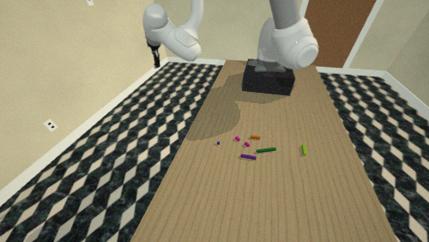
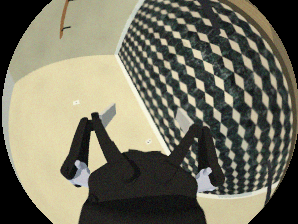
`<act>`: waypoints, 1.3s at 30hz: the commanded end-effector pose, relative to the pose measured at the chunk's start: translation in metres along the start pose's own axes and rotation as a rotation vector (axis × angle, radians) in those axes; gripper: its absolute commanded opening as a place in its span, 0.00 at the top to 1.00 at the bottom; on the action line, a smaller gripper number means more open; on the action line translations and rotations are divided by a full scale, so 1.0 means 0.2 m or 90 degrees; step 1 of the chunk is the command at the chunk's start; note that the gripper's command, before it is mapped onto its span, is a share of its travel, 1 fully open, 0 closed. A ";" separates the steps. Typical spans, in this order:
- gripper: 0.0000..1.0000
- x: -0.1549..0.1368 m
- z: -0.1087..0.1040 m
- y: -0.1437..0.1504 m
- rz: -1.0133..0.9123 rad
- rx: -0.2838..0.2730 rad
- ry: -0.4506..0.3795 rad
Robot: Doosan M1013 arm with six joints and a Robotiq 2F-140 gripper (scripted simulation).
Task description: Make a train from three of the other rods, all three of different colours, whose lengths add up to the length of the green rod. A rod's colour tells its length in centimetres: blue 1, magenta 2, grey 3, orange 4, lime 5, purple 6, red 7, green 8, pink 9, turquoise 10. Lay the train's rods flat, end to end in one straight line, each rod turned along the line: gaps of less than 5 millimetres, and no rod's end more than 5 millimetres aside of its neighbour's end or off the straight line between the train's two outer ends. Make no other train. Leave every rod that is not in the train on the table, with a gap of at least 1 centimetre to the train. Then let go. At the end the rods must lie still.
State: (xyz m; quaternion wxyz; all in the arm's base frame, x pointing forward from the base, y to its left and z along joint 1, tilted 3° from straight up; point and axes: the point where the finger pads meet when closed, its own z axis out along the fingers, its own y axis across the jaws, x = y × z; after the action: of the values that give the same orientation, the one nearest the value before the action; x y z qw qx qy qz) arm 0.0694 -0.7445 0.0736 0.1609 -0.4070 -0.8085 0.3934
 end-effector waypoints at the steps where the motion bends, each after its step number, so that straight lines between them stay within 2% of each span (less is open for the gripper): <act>1: 0.00 -0.07 -0.11 0.17 -0.021 -0.029 -0.004; 2: 0.00 -0.08 -0.15 0.22 -0.027 -0.037 -0.006; 4: 0.00 -0.08 -0.15 0.22 -0.027 -0.037 -0.006; 5: 0.00 -0.13 -0.24 0.36 -0.045 -0.059 -0.011; 7: 0.00 -0.14 -0.28 0.42 -0.053 -0.069 -0.013; 19: 0.00 -0.24 -0.74 1.03 -0.137 -0.167 -0.039; 21: 0.00 -0.24 -0.74 1.03 -0.137 -0.167 -0.039; 22: 0.00 -0.25 -0.85 1.17 -0.156 -0.189 -0.045; 24: 0.00 -0.25 -0.90 1.23 -0.165 -0.198 -0.048; 36: 0.00 -0.19 -1.41 1.82 -0.256 -0.293 -0.078; 38: 0.00 -0.19 -1.41 1.82 -0.256 -0.293 -0.078; 39: 0.00 -0.16 -1.52 1.94 -0.277 -0.314 -0.085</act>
State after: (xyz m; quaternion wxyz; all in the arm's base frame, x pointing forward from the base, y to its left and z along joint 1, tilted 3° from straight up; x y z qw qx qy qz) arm 0.4475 -0.5029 -0.0229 0.0902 -0.2405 -0.9485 0.1856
